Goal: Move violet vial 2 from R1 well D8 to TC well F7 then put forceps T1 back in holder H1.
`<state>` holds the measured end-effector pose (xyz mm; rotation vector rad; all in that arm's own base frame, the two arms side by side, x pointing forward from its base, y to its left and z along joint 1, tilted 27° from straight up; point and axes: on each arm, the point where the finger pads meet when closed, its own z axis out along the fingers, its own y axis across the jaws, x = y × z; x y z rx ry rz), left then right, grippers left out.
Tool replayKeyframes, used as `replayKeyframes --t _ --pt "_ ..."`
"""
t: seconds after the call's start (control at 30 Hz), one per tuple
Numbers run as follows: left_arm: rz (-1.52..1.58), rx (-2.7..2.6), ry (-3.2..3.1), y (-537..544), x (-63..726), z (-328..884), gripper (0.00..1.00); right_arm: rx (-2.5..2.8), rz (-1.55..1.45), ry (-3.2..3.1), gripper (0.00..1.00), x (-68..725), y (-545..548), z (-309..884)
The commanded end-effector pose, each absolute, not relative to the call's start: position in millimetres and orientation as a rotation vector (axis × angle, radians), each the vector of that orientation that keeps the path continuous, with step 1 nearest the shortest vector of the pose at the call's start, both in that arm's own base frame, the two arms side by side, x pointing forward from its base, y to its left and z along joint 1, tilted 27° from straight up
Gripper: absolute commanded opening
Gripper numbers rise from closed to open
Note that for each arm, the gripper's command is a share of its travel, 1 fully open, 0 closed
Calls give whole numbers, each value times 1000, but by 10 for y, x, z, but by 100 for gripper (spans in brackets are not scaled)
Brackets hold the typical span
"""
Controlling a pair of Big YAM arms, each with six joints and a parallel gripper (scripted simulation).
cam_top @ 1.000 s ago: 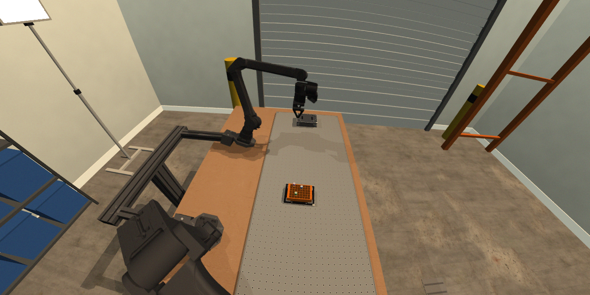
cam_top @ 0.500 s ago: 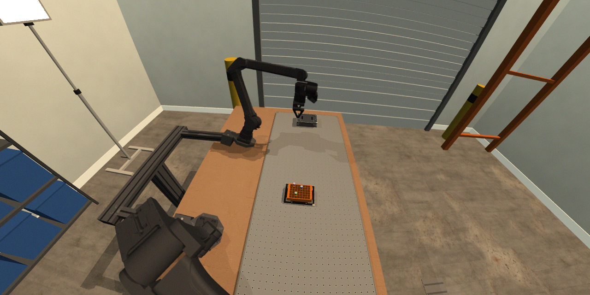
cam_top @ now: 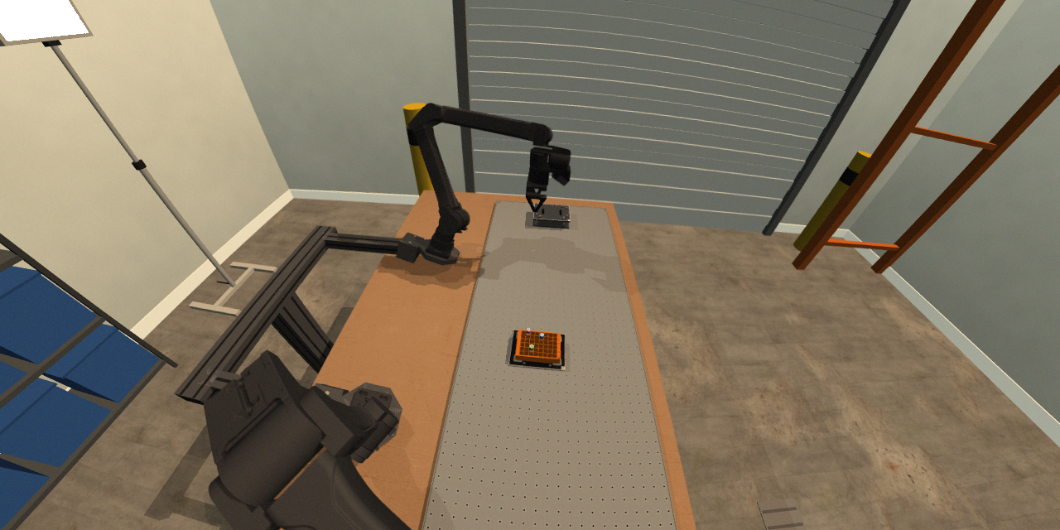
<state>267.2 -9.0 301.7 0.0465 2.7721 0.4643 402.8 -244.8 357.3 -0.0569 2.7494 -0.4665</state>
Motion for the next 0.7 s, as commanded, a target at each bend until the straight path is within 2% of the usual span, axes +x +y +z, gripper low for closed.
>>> replayKeyframes --t 0.0,0.3,0.67 --pt "449 30 2743 -107 2723 3146 100 -42 -497 2697 23 4053 -2432 3915" --pt "449 30 2743 -107 2723 3146 100 -13 -477 2735 23 4075 -2367 3914" --pt "449 30 2743 -107 2723 3146 100 -13 -470 2742 23 3735 -1928 3702"
